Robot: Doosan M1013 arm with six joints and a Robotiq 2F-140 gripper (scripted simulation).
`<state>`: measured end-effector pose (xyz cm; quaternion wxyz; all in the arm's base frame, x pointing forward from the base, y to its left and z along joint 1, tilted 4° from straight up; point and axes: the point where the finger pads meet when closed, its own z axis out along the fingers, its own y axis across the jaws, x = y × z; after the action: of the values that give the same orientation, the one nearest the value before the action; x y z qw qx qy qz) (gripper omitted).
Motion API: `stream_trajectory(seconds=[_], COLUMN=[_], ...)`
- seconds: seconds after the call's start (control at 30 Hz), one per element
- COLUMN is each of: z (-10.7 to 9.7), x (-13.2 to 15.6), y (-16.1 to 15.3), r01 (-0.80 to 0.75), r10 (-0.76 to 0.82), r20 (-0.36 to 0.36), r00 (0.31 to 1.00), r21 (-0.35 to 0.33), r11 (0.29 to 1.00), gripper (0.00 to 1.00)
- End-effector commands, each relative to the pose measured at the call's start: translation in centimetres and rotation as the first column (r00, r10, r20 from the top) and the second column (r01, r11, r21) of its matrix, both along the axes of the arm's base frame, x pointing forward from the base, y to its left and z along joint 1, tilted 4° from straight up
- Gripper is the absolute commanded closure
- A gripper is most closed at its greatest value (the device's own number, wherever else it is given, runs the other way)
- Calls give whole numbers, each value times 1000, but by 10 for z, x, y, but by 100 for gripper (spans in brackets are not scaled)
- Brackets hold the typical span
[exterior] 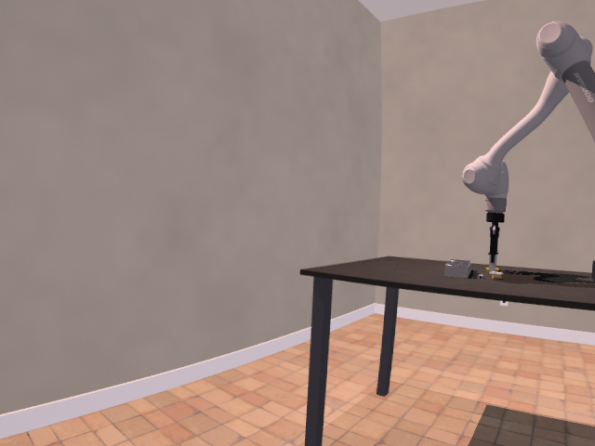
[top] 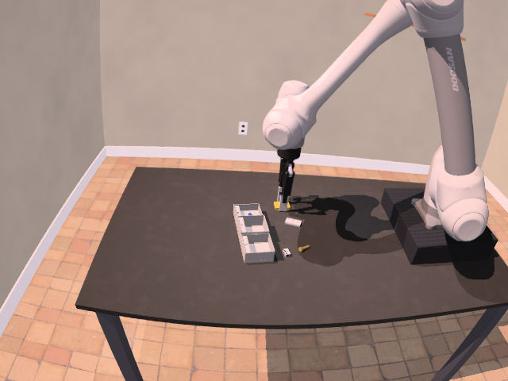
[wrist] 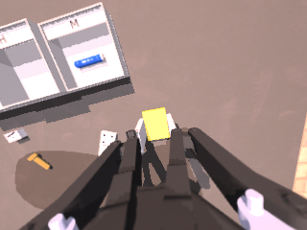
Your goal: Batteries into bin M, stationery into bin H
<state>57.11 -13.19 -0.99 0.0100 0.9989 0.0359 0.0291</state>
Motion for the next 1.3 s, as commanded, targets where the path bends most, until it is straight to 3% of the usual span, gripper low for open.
stream_trajectory(seconds=[0.0,0.83,1.27], z=[0,0,43], x=[0,0,-3], y=[0,0,1], r01=[0,0,0], r10=[0,0,0], r20=[0,0,0], r00=[1000,1000,1000], r21=[0,0,0], r11=[1000,1000,1000], gripper=[79,79,79])
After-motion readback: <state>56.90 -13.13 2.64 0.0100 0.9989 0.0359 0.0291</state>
